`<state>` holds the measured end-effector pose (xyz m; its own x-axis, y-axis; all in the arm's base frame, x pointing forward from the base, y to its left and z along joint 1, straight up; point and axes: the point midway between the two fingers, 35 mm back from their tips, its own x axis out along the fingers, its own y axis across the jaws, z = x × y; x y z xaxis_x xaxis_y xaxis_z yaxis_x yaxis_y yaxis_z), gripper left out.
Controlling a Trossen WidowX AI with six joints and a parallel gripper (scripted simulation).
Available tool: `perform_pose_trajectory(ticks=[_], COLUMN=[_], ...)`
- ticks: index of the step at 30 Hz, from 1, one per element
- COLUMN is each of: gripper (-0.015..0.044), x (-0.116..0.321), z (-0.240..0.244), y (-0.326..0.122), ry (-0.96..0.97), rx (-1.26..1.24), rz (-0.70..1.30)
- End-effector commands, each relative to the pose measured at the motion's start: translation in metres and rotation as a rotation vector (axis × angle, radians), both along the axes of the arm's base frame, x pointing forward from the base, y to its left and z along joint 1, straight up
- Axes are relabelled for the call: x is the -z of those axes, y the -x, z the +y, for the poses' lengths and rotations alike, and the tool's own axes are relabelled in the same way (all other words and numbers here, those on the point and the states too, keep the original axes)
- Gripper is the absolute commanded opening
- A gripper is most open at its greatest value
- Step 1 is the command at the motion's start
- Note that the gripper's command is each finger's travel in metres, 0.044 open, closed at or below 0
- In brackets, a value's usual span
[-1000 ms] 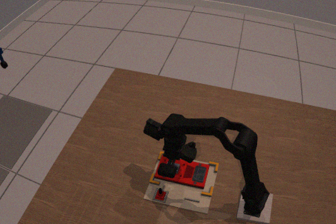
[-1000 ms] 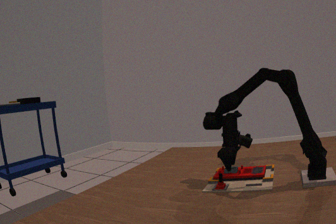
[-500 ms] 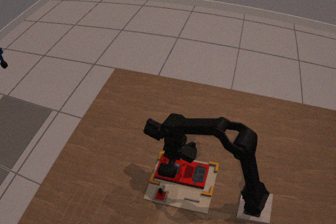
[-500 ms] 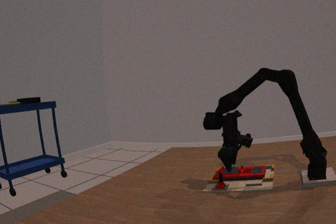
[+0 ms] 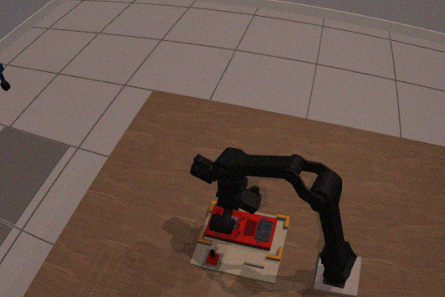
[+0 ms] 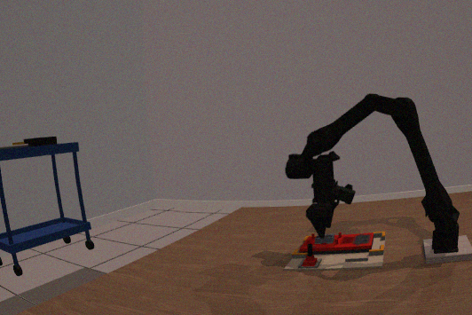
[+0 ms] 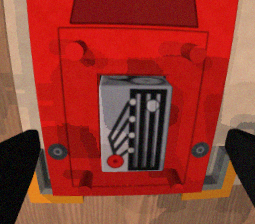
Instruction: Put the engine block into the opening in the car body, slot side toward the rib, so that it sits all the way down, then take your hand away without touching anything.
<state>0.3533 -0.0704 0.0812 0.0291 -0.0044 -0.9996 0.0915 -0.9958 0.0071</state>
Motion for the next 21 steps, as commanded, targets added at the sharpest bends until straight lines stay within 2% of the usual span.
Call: perform_pose_trajectory(ticks=[1,16,17,21], gripper=[0.0414,0.0020,0.0000,0.0000], x=[-0.0031,-0.0031,-0.0031,-0.0031], z=[0.0003,0.0003,0.0003,0.0003], y=[-0.0022,-0.0022,-0.0022,-0.0022], ry=[-0.004,-0.004,-0.004,-0.004], rx=[0.002,0.002,0.002,0.002], rz=[-0.010,-0.010,-0.010,-0.010])
